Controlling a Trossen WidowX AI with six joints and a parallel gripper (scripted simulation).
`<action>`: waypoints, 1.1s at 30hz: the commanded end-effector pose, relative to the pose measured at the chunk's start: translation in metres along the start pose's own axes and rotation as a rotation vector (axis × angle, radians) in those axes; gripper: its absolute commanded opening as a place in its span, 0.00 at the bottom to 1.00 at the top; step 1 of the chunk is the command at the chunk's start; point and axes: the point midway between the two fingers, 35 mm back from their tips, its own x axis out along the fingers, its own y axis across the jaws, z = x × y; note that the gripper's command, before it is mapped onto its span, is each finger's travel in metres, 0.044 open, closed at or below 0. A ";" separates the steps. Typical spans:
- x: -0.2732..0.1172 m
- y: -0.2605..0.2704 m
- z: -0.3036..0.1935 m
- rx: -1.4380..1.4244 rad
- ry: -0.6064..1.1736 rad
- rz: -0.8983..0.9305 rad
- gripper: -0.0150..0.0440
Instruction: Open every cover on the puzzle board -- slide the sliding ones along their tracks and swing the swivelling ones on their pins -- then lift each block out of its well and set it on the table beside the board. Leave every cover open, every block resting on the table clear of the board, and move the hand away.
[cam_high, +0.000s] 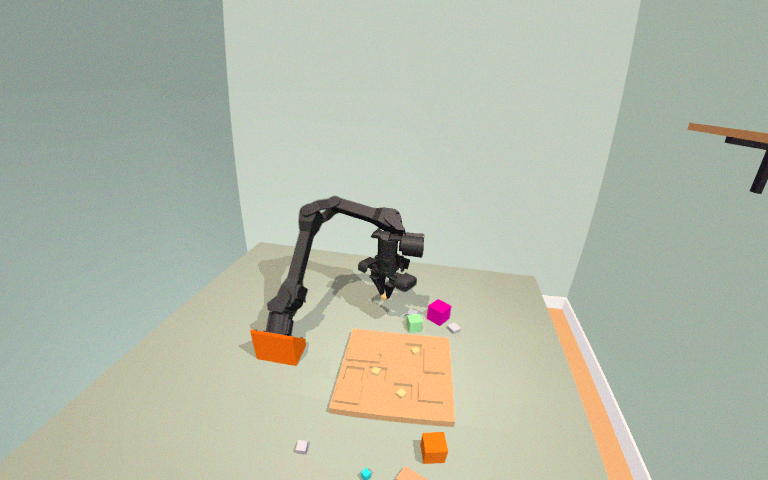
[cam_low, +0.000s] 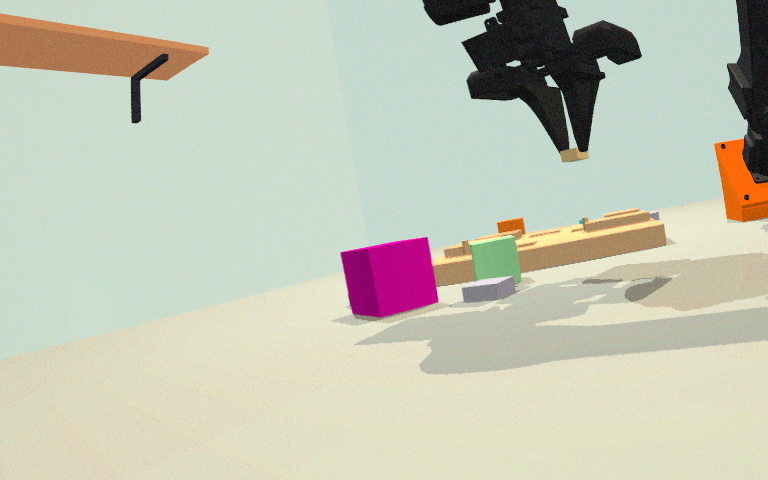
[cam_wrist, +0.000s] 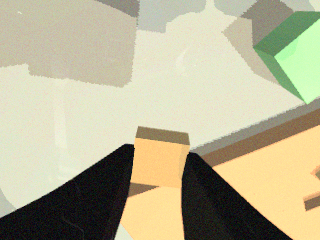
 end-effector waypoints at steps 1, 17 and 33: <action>0.005 0.001 0.001 -0.001 -0.003 0.000 0.39; 0.031 -0.002 0.002 -0.002 -0.001 -0.003 0.39; 0.057 -0.002 0.003 -0.002 -0.002 -0.003 0.39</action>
